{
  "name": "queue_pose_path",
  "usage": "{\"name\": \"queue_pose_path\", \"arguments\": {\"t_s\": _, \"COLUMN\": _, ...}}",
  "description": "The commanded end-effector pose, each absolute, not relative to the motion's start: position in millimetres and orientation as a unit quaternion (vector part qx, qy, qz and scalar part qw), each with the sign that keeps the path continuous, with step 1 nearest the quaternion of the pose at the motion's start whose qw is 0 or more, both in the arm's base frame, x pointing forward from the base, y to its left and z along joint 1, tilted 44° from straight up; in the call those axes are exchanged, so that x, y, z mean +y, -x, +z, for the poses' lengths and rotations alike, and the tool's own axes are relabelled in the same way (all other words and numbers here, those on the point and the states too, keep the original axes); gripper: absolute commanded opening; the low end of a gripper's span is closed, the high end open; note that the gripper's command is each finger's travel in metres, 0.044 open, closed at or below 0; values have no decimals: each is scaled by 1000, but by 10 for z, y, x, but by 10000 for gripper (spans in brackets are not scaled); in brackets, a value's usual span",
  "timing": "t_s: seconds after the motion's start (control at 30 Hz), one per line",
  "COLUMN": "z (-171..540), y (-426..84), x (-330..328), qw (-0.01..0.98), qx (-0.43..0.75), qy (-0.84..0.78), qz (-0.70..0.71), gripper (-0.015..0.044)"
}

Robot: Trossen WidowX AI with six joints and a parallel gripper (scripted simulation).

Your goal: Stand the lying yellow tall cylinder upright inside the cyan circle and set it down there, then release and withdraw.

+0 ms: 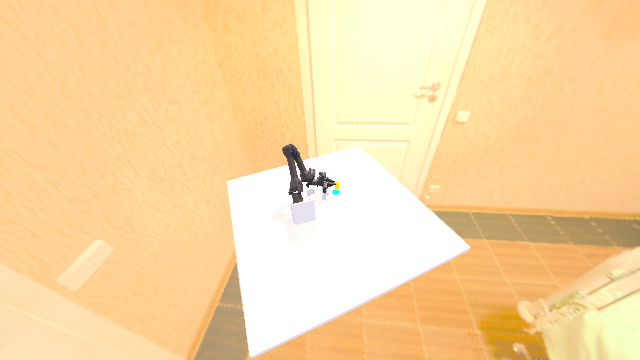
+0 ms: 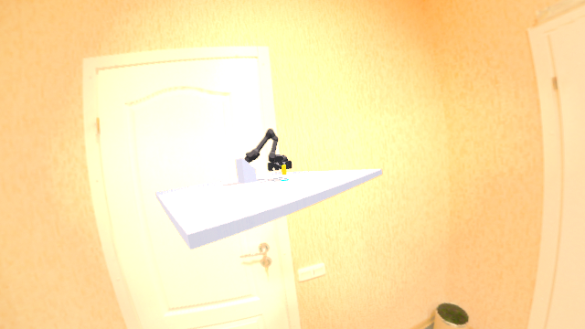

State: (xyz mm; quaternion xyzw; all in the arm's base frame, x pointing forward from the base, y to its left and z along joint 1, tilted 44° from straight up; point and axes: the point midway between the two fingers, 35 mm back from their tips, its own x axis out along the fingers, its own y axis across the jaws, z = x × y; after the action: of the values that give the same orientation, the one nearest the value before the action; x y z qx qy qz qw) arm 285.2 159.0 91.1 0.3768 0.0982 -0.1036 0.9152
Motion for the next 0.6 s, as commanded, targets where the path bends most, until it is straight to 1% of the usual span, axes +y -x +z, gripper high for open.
{"name": "queue_pose_path", "arguments": {"t_s": 0.0, "z": 856, "y": -2854, "x": 1665, "qw": 913, "qx": 92, "qy": -383, "qz": -105, "gripper": 105}}
{"name": "queue_pose_path", "arguments": {"t_s": 0.57, "z": 643, "y": -2788, "x": 1887, "qw": 916, "qx": 98, "qy": -376, "qz": -103, "gripper": 105}}
